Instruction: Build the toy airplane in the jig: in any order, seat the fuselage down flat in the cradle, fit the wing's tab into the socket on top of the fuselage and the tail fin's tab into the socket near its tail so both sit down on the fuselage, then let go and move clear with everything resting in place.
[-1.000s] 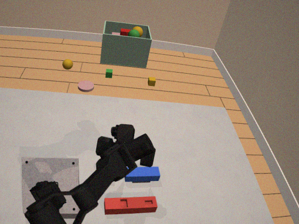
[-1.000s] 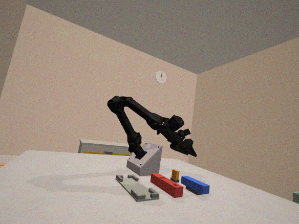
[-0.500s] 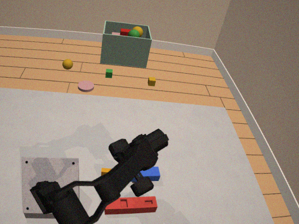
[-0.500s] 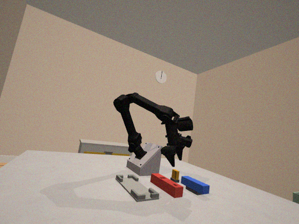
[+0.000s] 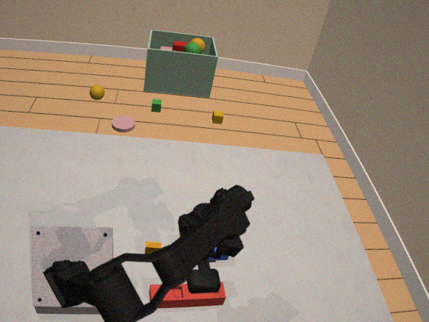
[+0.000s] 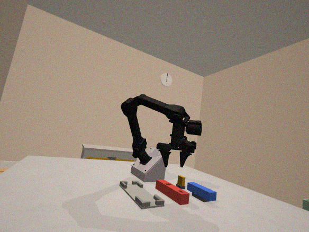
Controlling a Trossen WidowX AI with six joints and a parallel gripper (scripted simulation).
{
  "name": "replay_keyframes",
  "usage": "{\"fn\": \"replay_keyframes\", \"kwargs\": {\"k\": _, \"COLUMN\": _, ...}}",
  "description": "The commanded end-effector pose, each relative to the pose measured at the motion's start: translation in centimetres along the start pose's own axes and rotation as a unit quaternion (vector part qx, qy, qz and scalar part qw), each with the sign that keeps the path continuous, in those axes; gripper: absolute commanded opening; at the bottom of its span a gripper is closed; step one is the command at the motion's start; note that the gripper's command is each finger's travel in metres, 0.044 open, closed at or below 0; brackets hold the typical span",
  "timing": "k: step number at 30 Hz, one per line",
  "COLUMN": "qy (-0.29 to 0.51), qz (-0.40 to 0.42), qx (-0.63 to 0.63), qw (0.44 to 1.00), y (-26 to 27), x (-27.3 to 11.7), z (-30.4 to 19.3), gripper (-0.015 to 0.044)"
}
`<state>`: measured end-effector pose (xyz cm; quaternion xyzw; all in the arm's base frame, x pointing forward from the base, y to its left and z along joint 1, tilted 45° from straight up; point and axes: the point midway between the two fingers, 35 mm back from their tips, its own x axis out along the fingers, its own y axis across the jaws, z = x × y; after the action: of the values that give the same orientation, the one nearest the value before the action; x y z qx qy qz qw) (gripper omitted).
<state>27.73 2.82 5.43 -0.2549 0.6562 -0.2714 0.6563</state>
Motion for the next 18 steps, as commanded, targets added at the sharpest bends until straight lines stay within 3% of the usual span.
{"fn": "replay_keyframes", "kwargs": {"k": 1, "qy": -0.001, "qz": -0.003, "qx": 0.006, "qw": 1.0, "y": -0.1, "x": 1.7, "z": 0.2, "gripper": 0.044}}
{"fn": "replay_keyframes", "kwargs": {"k": 4, "qy": -0.001, "qz": -0.004, "qx": 0.006, "qw": 1.0, "y": -0.2, "x": 4.9, "z": 0.1, "gripper": 0.044}}
{"fn": "replay_keyframes", "kwargs": {"k": 18, "qy": -0.001, "qz": -0.005, "qx": 0.006, "qw": 1.0, "y": -0.3, "x": 7.1, "z": 0.1, "gripper": 0.044}}
